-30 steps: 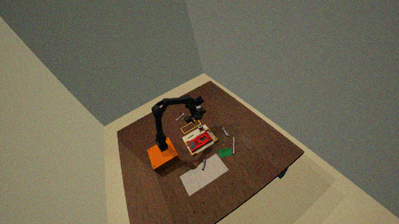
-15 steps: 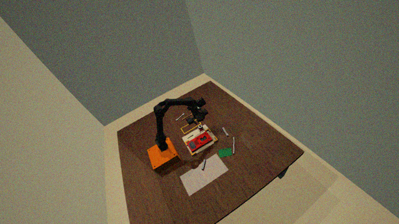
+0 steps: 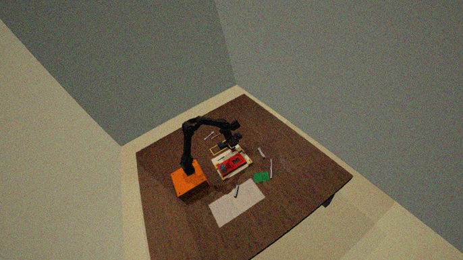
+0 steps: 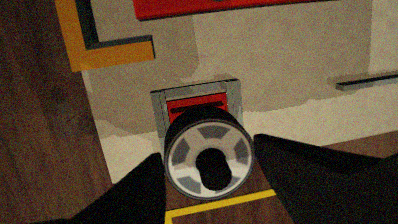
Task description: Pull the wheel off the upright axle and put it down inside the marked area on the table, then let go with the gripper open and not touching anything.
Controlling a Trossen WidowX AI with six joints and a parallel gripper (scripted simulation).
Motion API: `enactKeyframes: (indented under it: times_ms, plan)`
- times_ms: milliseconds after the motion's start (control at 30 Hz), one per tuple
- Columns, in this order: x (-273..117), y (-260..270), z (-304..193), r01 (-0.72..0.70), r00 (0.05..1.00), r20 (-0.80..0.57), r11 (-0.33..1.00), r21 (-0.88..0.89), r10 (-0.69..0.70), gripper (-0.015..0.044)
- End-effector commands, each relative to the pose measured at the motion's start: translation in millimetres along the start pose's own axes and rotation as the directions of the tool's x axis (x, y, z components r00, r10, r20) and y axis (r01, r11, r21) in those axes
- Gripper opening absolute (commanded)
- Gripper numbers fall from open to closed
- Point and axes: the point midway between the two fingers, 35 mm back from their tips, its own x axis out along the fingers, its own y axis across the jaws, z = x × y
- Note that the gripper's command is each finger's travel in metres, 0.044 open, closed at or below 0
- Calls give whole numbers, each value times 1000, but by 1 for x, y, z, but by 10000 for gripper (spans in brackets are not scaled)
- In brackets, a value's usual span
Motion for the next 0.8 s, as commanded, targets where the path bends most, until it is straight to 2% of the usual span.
enactKeyframes:
  times_ms: [0, 167, 333, 367, 767]
  plan:
    - [0, -1, 0, 2, 1000, 0, 1000, 0, -2, 175]
    - [0, -1, 0, 2, 1000, 0, 1000, 0, -2, 142]
    - [-1, -1, 0, 2, 1000, 0, 1000, 0, -2, 10]
    - [-1, -1, 0, 2, 1000, 0, 1000, 0, -2, 0]
    - [-5, 0, 0, 1, 1000, 0, 1000, 0, -1, 0]
